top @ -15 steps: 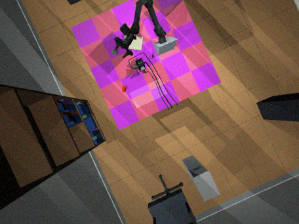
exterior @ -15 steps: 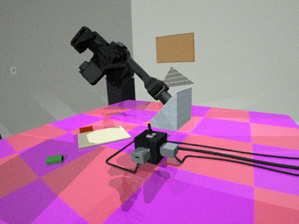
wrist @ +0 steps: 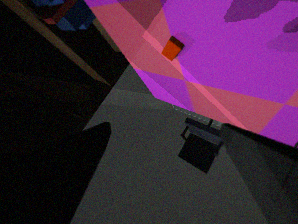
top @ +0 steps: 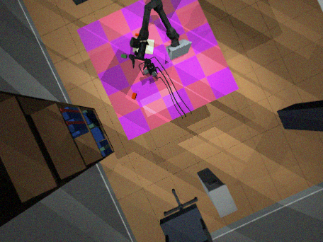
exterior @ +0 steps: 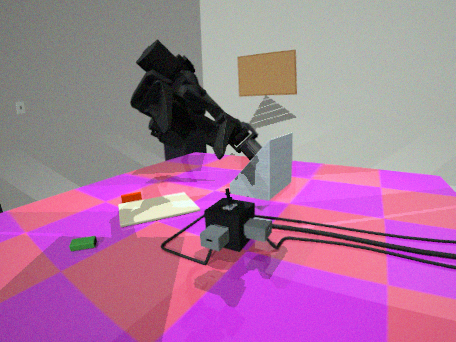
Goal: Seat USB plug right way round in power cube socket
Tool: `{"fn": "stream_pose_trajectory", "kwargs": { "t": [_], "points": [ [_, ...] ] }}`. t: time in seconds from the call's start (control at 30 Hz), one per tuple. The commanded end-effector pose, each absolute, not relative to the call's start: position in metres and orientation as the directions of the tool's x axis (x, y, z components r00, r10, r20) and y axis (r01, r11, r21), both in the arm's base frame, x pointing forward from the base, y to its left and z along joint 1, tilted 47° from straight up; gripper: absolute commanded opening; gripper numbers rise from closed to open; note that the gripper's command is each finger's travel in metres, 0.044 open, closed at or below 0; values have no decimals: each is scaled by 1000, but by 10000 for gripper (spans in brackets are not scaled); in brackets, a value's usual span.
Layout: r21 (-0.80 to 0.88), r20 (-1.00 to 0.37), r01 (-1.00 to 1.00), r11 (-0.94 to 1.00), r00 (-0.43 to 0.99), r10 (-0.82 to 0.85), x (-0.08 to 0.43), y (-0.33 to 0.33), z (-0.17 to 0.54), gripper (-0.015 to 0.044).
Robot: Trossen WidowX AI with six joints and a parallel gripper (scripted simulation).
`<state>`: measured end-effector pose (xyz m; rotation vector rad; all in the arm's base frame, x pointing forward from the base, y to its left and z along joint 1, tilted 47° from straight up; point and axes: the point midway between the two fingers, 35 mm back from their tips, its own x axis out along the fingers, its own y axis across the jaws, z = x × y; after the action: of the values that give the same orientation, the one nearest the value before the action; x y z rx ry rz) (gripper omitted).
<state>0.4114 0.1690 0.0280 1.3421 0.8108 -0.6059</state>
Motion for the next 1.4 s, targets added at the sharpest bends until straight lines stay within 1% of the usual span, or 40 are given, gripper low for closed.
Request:
{"fn": "stream_pose_trajectory", "kwargs": {
  "t": [0.0, 0.1, 0.13, 0.17, 0.3, 1.37],
  "points": [
    [214, -904, 972, 92, 233, -358, 352, 135, -24, 440],
    [95, -842, 993, 72, 119, -526, 331, 121, -23, 440],
    [84, -811, 994, 65, 106, -575, 329, 119, -22, 440],
    [81, -783, 995, 61, 102, -613, 327, 120, -23, 440],
    [-19, -701, 998, 62, 31, -712, 308, 109, -13, 440],
    [-30, -691, 998, 62, 24, -723, 307, 102, -14, 440]
  ]
}}
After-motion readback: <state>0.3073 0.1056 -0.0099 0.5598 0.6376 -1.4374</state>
